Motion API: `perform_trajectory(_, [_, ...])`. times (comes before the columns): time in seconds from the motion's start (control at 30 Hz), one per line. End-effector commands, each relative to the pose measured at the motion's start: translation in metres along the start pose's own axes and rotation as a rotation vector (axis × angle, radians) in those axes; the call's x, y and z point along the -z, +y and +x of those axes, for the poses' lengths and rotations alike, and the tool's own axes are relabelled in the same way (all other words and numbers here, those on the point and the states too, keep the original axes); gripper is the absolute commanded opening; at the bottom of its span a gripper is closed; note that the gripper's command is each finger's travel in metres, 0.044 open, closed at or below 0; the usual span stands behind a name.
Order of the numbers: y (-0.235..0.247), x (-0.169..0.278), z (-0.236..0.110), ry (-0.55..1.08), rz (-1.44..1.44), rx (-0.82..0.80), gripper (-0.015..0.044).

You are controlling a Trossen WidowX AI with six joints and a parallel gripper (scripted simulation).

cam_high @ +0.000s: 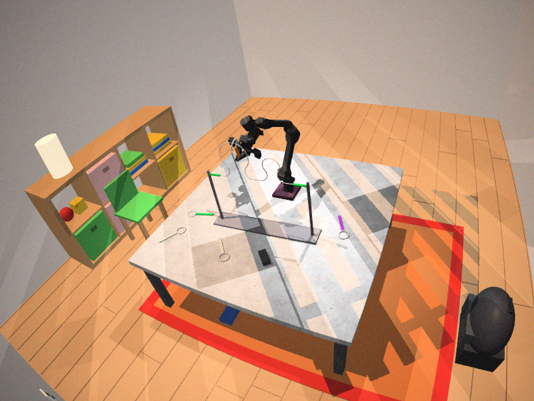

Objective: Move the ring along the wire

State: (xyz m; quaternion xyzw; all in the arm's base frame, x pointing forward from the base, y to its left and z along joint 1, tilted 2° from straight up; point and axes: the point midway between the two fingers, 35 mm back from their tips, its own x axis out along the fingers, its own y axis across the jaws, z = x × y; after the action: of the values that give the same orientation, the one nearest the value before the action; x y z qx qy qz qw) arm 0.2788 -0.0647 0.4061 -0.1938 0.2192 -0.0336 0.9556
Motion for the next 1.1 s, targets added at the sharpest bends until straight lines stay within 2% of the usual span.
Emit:
perform_trajectory(0.0, [-0.002,-0.002,-0.003,-0.015,-0.049,0.032,-0.0150])
perform_trajectory(1.07, [-0.015,-0.004,-0.003,-0.062,-0.393,0.232,-0.0150])
